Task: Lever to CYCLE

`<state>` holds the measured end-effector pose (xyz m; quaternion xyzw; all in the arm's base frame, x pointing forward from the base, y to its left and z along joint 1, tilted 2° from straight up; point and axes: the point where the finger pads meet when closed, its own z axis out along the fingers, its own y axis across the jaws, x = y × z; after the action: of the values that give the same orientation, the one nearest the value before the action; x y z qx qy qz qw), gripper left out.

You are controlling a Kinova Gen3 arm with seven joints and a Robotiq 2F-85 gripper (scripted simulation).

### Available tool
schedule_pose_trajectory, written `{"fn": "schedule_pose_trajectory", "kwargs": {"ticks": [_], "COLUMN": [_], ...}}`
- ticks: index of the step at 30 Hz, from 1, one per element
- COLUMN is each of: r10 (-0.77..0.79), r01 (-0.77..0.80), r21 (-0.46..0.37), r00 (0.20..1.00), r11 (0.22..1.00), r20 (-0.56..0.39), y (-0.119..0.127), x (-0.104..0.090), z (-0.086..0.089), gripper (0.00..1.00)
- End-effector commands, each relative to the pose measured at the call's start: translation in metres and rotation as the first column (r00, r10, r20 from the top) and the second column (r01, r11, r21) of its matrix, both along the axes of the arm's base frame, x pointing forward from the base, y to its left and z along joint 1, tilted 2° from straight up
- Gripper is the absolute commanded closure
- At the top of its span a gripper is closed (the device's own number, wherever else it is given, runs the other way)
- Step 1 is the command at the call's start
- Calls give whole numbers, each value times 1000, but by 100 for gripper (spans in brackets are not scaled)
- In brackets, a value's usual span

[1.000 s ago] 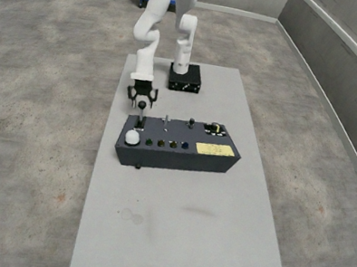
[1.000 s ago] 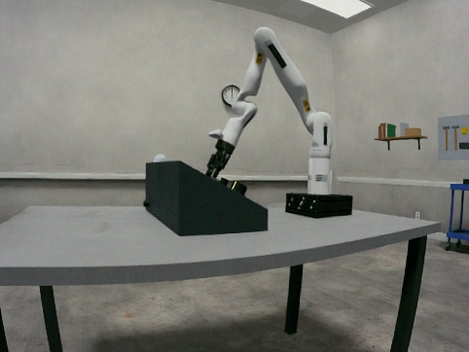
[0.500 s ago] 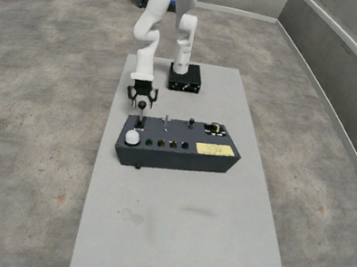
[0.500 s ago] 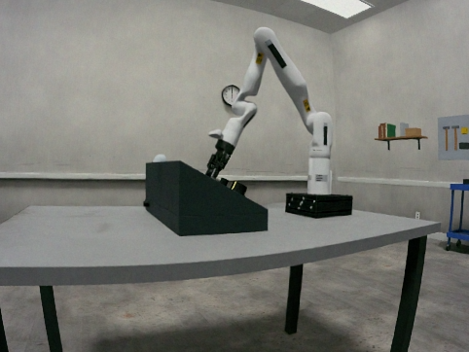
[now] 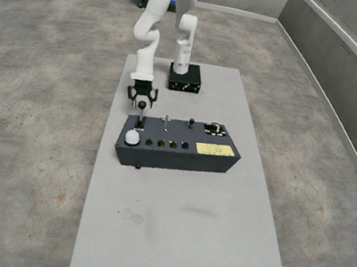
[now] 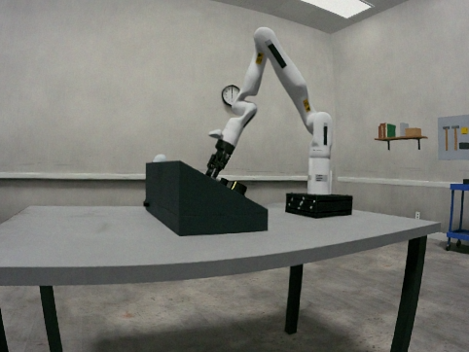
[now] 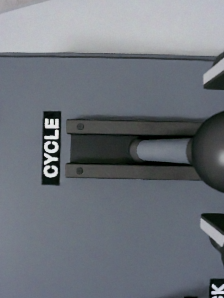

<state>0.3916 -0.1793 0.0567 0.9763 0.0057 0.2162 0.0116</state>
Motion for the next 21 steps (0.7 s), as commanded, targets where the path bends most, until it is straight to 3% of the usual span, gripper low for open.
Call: {"fn": "schedule_pose_trajectory", "kwargs": {"ticks": [1, 2, 3, 21], "r10": [0, 0, 0, 0], "r01": [0, 0, 0, 0], "r21": [0, 0, 0, 0], "r00": [1000, 1000, 1000, 1000], "r11": [1000, 1000, 1000, 1000], "r20": [1, 1, 1, 1], "y": [0, 0, 0, 0], "x": [0, 0, 0, 0], "z": [1, 1, 1, 1], "gripper": [23, 23, 90, 90]}}
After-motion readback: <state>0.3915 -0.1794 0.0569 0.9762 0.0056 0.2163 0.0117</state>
